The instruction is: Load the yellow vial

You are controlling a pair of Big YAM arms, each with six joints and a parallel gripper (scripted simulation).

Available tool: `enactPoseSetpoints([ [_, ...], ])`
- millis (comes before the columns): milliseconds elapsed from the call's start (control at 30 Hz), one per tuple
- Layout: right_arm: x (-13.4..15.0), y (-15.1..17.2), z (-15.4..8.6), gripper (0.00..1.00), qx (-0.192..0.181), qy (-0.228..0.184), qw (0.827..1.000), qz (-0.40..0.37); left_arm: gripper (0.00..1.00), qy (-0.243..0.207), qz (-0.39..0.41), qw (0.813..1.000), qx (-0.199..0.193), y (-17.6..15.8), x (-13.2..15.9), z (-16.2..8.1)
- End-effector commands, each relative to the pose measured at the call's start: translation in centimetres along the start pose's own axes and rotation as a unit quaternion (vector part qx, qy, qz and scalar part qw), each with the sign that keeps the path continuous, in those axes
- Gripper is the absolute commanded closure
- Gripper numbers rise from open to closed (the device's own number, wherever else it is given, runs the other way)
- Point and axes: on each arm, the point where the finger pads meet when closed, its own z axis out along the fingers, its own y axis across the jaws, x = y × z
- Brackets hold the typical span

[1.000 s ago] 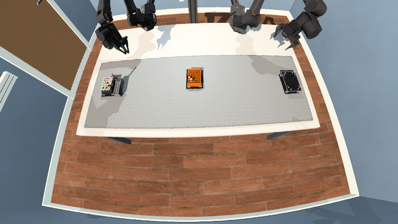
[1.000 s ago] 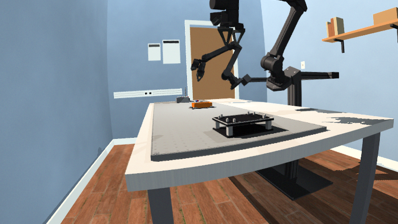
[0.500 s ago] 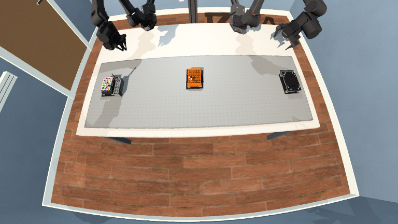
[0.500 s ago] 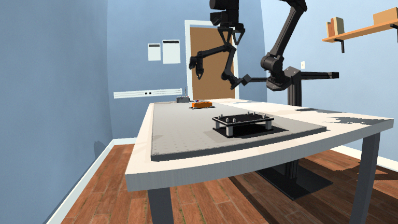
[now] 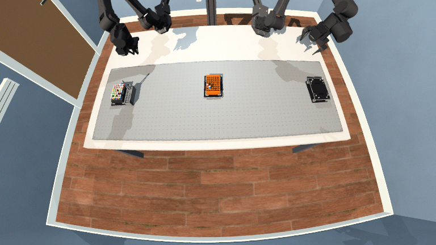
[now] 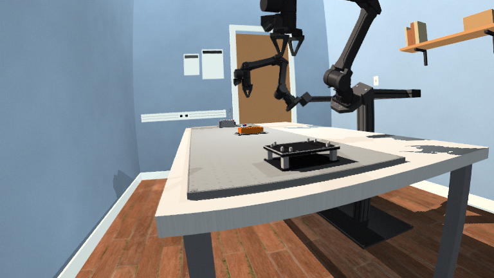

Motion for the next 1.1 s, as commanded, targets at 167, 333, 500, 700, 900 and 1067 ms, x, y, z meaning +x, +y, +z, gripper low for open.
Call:
enactPoseSetpoints([
  [167,-1.0,-0.3,-1.0,0.76,-0.002,-0.012,1.0,0.012,0.0,-0.008,-0.002,1.0,-0.014,0.7,-0.2,-1.2],
  [333,-1.0,-0.3,-1.0,0.76,-0.002,-0.012,1.0,0.012,0.0,-0.008,-0.002,1.0,-0.014,0.7,-0.2,-1.2],
  [500,-1.0,-0.3,-1.0,0.76,-0.002,-0.012,1.0,0.012,0.0,0.012,-0.065,0.998,-0.011,0.1,-0.6,2.2],
  [700,-1.0,-0.3,-1.0,0.76,-0.002,-0.012,1.0,0.012,0.0,0.028,-0.141,0.989,-0.024,-0.3,-0.9,4.1],
  [900,-1.0,-0.3,-1.0,0.76,-0.002,-0.012,1.0,0.012,0.0,0.037,-0.192,0.98,-0.036,-0.6,-1.0,5.3],
  [1067,-1.0,-0.3,-1.0,0.76,-0.002,-0.012,1.0,0.012,0.0,0.046,-0.253,0.965,-0.052,-1.0,-1.2,6.5],
])
